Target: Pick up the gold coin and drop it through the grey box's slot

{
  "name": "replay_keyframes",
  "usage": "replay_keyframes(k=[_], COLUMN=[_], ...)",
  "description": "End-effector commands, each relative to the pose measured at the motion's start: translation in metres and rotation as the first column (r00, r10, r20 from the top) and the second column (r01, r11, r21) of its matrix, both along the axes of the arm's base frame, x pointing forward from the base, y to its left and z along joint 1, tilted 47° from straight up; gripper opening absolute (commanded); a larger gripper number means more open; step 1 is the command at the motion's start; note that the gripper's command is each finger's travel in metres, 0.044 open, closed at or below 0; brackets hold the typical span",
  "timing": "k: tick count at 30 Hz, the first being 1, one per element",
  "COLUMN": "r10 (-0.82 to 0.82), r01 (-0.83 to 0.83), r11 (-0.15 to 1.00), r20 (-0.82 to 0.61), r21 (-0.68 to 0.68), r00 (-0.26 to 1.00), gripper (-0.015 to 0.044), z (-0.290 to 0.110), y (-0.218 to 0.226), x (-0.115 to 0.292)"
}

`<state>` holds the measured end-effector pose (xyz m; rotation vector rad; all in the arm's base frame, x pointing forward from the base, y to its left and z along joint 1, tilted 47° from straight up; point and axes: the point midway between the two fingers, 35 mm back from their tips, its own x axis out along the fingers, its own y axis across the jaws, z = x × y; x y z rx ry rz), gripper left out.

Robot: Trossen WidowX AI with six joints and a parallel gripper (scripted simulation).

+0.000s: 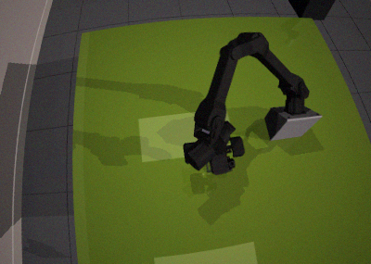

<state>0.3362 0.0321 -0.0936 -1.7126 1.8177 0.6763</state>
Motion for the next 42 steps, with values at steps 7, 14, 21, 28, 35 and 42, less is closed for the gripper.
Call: replay_keyframes(k=[7,14,21,28,35,42], r10=[-0.004,-0.087,-0.246,-0.39,-0.51,-0.571], r01=[0.004,0.086,0.247,0.396,0.523,0.59], r11=[1.0,0.996,0.968,0.915,0.839,0.781], r20=[0.013,0.098,0.265,0.419,0.551,0.619], r21=[0.008,0.008,0.029,0.077,0.149,0.206], r00=[1.0,0.991,0.932,0.82,0.661,0.539], gripper=[0.0,0.0,0.0,0.0,0.0,0.0], z=[0.02,0.02,0.02,0.019,0.019,0.019], y=[0.021,0.021,0.022,0.022,0.023,0.023], x=[0.001,0.003,0.006,0.008,0.011,0.013])
